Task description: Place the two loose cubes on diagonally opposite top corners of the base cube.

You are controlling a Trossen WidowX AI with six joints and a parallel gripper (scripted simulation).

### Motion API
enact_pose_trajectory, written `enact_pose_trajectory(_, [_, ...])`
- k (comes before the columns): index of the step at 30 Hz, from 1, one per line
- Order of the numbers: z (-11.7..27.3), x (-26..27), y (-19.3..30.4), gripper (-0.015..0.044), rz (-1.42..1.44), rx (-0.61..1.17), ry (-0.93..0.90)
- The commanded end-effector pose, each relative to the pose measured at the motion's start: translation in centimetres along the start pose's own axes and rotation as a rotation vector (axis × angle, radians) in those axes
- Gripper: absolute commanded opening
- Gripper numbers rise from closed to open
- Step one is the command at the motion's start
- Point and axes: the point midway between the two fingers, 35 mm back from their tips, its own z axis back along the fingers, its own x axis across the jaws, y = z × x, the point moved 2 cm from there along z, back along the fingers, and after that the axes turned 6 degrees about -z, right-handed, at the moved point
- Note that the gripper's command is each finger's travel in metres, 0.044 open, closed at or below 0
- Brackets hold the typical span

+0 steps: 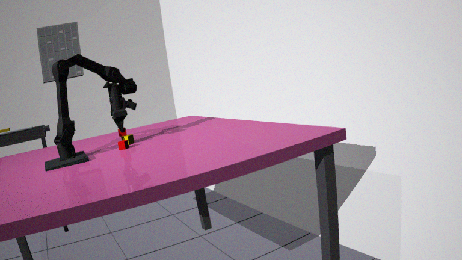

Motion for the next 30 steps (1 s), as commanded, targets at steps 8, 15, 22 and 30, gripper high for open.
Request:
enact_pose_trajectory(8, [-0.1,0.1,0.0,0.0184,0.004,0.002,-0.005])
enact_pose_trajectory(15, [0.1,0.1,0.0,0.0205,0.003,0.001,-0.004])
enact_pose_trajectory(22, [1.3,0.0,0.0,0.0205,0.000,0.000,0.000])
enact_pose_trajectory(30, [2.1,0.0,0.0,0.0205,0.000,0.000,0.000])
